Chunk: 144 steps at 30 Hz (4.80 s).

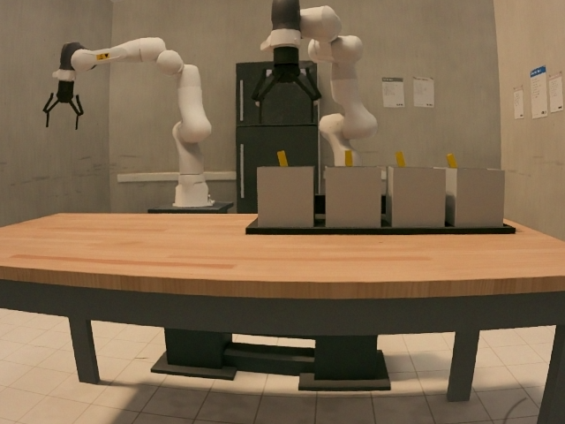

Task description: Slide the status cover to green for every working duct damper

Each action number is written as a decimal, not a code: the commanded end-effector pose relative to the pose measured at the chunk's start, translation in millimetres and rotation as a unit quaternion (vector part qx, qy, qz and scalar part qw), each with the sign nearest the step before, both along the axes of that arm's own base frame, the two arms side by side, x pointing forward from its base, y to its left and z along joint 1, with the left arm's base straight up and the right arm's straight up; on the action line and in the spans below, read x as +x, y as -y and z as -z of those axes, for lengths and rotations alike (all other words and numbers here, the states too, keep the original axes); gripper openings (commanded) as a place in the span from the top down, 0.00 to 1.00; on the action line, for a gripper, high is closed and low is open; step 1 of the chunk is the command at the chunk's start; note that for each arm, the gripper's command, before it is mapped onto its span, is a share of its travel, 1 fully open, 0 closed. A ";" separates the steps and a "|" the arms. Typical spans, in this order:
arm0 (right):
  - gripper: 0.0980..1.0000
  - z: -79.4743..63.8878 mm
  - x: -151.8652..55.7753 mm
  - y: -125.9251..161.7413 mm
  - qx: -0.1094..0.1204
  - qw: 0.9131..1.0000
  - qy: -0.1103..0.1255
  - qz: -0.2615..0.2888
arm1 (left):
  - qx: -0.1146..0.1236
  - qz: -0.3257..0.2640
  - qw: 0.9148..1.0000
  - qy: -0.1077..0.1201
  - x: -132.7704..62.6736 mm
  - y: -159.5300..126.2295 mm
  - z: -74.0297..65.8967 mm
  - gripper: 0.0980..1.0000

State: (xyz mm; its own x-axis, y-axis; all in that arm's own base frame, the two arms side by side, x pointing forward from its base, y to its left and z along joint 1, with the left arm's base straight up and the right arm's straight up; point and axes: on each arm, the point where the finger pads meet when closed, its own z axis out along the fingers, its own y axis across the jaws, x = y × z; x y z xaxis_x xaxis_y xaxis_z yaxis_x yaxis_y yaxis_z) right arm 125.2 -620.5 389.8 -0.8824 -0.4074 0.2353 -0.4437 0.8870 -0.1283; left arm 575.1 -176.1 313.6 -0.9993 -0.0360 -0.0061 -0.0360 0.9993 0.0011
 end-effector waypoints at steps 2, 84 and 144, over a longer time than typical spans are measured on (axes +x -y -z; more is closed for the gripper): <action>0.00 -0.6 -14.0 -8.5 0.028 0.999 -0.003 -0.045 | -0.001 -0.003 1.000 -0.003 -1.0 -0.5 1.1 0.00; 0.00 -23.2 -116.8 -66.1 0.122 0.975 0.058 -0.174 | 0.000 0.000 1.000 0.000 0.1 0.0 -0.1 0.00; 0.00 -23.2 -116.8 -66.1 0.122 0.975 0.058 -0.174 | 0.000 0.000 1.000 0.000 0.1 0.0 -0.1 0.77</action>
State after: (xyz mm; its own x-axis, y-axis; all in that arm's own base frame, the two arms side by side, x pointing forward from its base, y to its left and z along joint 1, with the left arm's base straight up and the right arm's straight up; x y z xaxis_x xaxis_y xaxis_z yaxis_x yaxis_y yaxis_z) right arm 8.0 -554.9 413.4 -0.6998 -0.7143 0.0042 -0.7143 0.6998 0.0004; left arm 575.1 -176.1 313.6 -0.9993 -0.0361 -0.0061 -0.0361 0.9993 0.0011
